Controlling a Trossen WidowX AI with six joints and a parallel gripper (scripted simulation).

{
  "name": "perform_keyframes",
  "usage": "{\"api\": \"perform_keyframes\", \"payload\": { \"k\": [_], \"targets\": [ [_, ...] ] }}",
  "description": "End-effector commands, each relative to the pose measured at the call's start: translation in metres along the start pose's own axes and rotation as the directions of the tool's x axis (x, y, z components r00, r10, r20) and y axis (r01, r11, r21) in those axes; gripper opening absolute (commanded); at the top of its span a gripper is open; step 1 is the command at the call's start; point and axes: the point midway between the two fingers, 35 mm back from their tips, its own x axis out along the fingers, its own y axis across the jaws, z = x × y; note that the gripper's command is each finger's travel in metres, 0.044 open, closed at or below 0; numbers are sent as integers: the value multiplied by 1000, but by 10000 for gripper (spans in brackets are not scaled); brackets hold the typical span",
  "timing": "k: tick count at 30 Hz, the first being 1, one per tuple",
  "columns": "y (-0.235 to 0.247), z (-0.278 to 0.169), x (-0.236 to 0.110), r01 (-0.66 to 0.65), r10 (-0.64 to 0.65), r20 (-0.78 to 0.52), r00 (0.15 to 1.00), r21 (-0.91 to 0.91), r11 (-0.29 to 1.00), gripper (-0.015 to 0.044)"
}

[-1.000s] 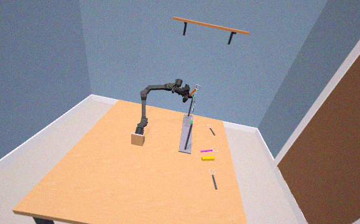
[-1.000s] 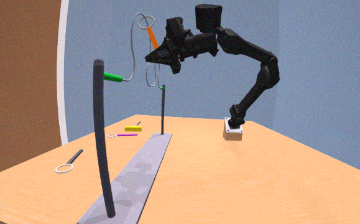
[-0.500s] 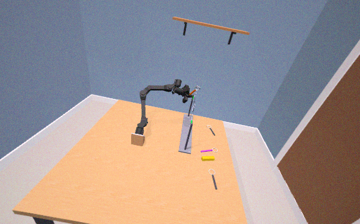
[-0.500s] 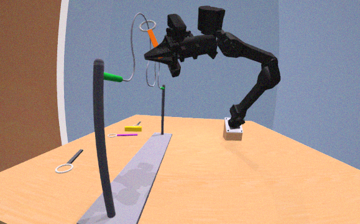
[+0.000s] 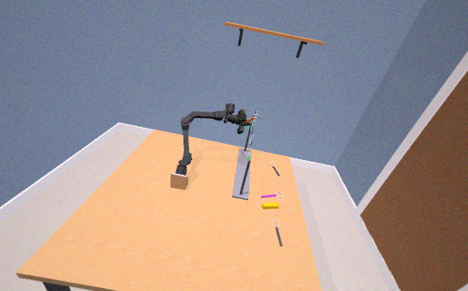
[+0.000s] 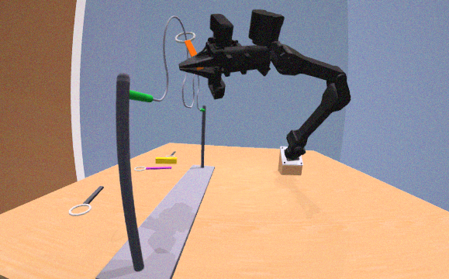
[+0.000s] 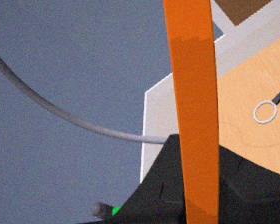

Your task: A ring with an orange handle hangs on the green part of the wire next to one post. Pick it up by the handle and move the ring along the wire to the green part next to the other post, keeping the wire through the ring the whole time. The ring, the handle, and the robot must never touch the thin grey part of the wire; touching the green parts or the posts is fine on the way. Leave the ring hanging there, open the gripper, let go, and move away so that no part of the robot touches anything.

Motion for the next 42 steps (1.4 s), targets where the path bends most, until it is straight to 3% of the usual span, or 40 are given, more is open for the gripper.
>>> {"api": "perform_keyframes", "payload": {
  "k": [1,42],
  "targets": [
    [3,1,0,-24,23,12,1000,48,999,-150],
    [23,7,-1,-240,204,126,971,476,846,-150]
  ]
}}
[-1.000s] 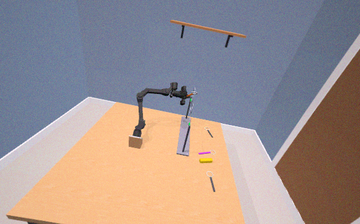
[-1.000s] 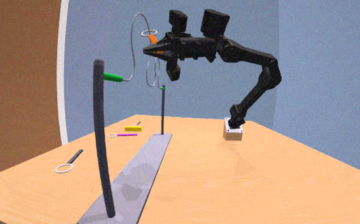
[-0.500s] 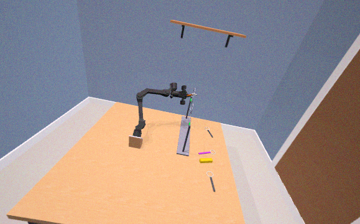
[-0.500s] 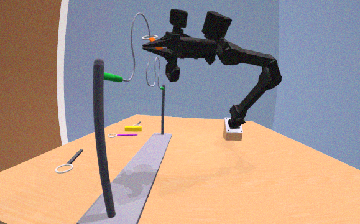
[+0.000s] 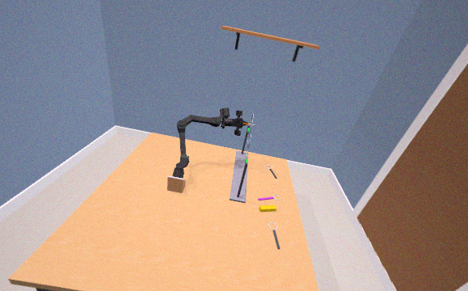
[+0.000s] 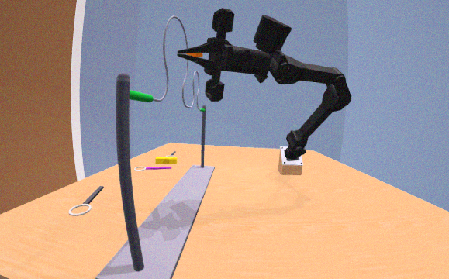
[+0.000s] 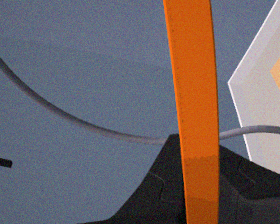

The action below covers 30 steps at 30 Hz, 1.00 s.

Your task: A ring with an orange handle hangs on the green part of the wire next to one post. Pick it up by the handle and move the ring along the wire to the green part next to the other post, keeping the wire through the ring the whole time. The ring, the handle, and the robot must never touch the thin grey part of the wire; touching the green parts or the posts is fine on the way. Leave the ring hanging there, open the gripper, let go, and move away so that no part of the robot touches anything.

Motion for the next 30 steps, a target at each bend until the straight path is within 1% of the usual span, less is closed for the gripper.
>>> {"api": "perform_keyframes", "payload": {
  "k": [1,10,30],
  "targets": [
    [3,0,0,-25,25,10,1000,49,999,-150],
    [7,1,-10,-67,76,-54,996,151,986,-150],
    [17,3,-11,-176,190,0,982,372,911,-150]
  ]
}}
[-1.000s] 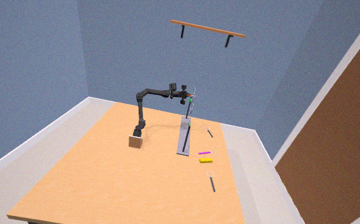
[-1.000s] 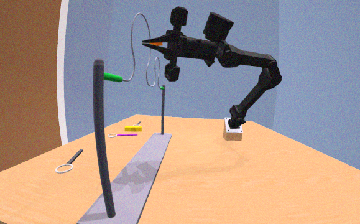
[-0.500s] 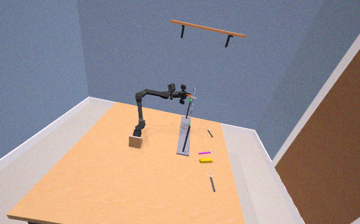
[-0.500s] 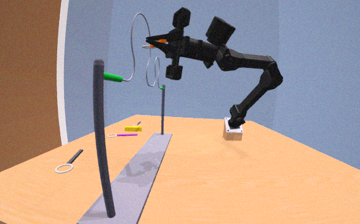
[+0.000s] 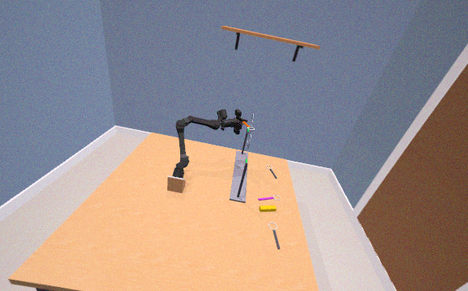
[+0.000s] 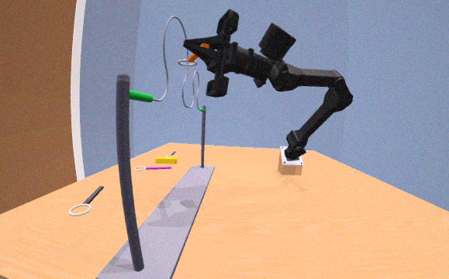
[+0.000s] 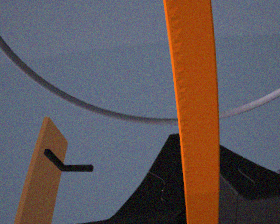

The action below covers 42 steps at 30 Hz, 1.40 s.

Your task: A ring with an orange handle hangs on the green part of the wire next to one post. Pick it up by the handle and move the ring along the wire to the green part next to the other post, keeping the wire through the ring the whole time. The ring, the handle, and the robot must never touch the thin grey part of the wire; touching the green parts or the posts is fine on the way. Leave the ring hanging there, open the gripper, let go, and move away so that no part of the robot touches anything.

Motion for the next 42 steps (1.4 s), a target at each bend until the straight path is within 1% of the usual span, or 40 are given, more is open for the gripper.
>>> {"api": "perform_keyframes", "payload": {
  "k": [1,19,42],
  "targets": [
    [2,0,0,-29,28,8,1000,47,998,-150],
    [11,1,0,-141,133,46,990,238,961,-150],
    [19,4,0,-268,242,115,963,442,856,-150]
  ]
}}
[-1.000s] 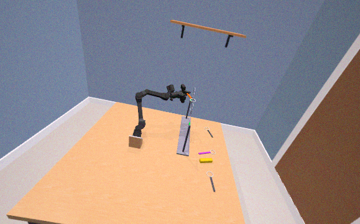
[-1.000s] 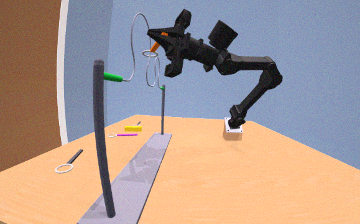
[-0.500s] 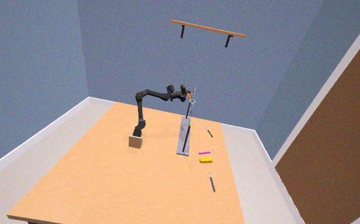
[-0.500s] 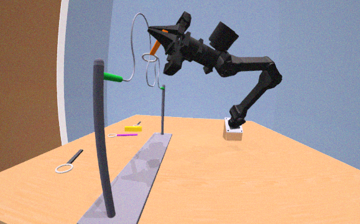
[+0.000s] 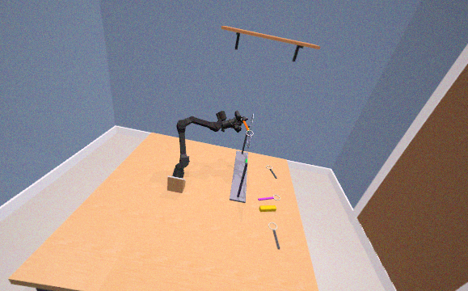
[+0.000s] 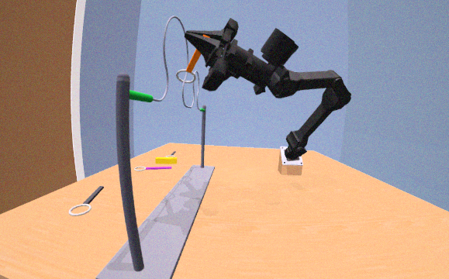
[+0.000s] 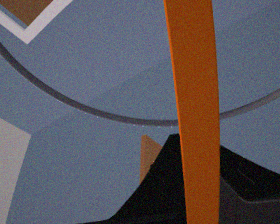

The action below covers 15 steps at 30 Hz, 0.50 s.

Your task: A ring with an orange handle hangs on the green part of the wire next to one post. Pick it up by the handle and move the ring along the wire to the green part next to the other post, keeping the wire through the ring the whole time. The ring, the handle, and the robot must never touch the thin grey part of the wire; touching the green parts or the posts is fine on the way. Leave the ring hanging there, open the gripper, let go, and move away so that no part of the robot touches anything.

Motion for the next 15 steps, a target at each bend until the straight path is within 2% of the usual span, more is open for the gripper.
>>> {"api": "perform_keyframes", "payload": {
  "k": [1,15],
  "targets": [
    [1,-1,0,-24,24,2,1000,38,999,-150],
    [-9,-3,0,-38,38,4,999,63,997,-150]
  ]
}}
